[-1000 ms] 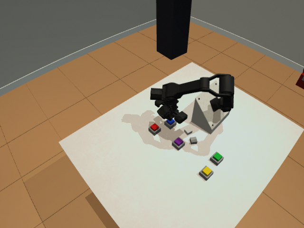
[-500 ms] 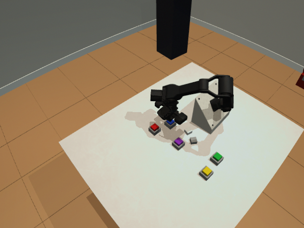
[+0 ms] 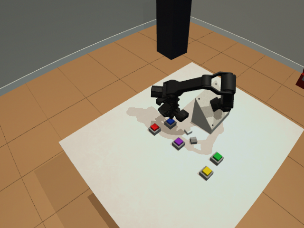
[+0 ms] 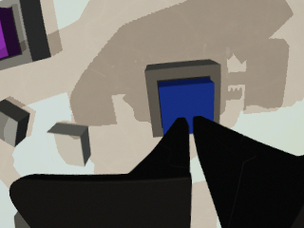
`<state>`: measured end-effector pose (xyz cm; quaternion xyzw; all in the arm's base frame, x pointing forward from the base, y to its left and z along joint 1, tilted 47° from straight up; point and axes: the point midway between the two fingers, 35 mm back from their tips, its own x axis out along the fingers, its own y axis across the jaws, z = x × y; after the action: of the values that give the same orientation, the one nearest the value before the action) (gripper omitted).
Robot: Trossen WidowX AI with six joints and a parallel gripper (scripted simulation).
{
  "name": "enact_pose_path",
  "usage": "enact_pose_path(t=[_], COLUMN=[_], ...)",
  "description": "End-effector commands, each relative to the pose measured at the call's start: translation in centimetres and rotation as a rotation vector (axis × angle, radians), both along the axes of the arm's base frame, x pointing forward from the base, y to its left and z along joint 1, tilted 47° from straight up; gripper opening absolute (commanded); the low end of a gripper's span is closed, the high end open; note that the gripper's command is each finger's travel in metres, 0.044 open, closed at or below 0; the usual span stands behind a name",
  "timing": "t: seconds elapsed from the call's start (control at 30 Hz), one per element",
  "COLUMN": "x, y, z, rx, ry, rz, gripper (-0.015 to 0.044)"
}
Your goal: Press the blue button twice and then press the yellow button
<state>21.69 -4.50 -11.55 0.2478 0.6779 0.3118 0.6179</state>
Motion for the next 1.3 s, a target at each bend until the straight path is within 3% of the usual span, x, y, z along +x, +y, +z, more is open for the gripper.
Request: enact_pose_path(t=[0.0, 1.27], x=[0.3, -0.1], y=[-0.9, 1.6], z=[0.7, -1.7], rx=[-0.007, -0.005], ry=[-0.008, -0.008], rz=[0.006, 0.006], gripper=[0.0020, 0.0020])
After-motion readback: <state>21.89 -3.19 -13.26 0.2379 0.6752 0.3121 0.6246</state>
